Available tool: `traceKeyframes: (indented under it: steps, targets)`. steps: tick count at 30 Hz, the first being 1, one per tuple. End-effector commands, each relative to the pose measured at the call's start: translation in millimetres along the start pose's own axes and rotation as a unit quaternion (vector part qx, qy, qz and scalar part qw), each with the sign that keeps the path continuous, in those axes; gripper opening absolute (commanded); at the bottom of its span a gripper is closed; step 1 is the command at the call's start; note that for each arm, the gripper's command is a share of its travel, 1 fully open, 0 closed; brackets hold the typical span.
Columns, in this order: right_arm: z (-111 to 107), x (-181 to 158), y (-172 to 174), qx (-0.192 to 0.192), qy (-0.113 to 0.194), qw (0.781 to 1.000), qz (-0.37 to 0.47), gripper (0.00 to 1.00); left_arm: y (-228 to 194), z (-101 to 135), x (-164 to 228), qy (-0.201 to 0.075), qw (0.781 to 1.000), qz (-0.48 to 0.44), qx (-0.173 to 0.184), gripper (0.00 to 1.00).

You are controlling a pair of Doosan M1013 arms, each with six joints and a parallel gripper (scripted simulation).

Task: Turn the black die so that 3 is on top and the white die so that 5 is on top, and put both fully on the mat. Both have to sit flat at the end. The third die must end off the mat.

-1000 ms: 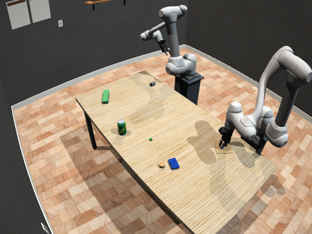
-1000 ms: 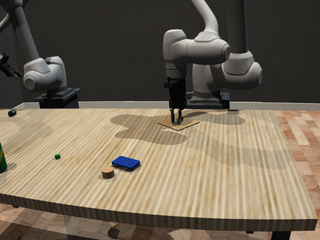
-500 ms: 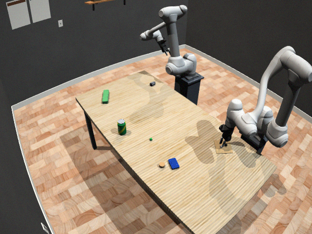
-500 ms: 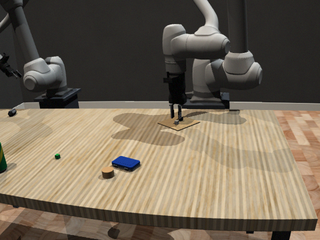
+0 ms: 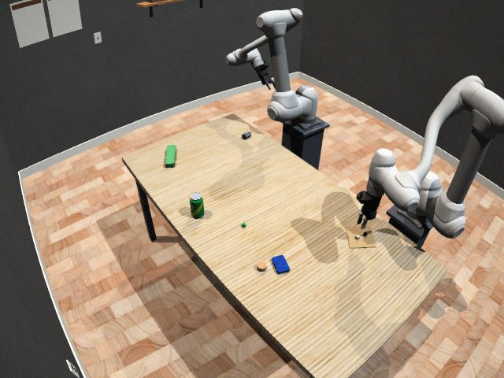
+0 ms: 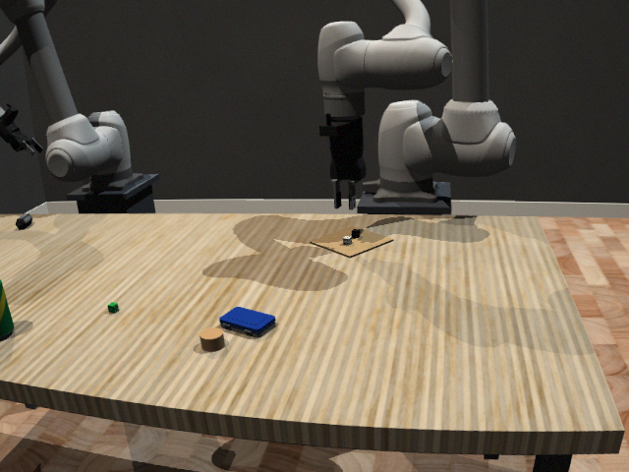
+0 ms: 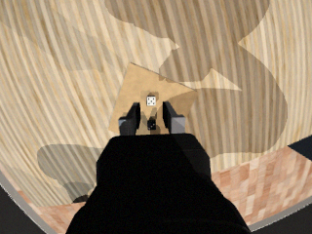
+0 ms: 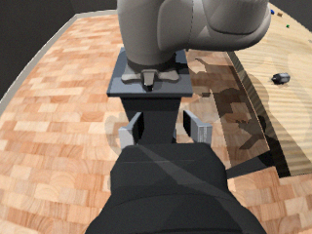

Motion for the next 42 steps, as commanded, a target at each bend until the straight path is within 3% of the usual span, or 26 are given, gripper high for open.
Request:
traceKeyframes:
  steps: [1,2,3,29,42]
  targets:
    - [-0.4,-2.2,0.9,-0.004,-0.001,1.000,-0.001,1.00,-0.9,-8.5,-1.0,0.001,1.000,-0.001,0.002,0.64]
    - [-0.4,-2.2,0.9,-0.004,-0.001,1.000,-0.001,1.00,-0.9,-8.5,-1.0,0.001,1.000,-0.001,0.002,0.64]
    - [-0.4,-2.2,0.9,-0.004,-0.001,1.000,-0.001,1.00,-0.9,-8.5,-1.0,0.001,1.000,-0.001,0.002,1.00]
    - [-0.4,-2.2,0.9,-0.004,-0.001,1.000,-0.001,1.00,-0.9,-11.2,-1.0,0.001,1.000,-0.001,0.002,1.00]
    - [-0.4,-2.2,0.9,-0.004,-0.001,1.000,-0.001,1.00,-0.7,-64.0,-1.1,0.001,1.000,-0.001,0.002,1.00]
Point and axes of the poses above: on each arm, the point where the finger pads meet when closed, its own z axis out along the fingers, its own x axis across the jaws, y = z × x, the point moved 4 cm from there along -z, back along the fingers, and after that the axes turned 9 degrees about z, right-handed, at the moved point
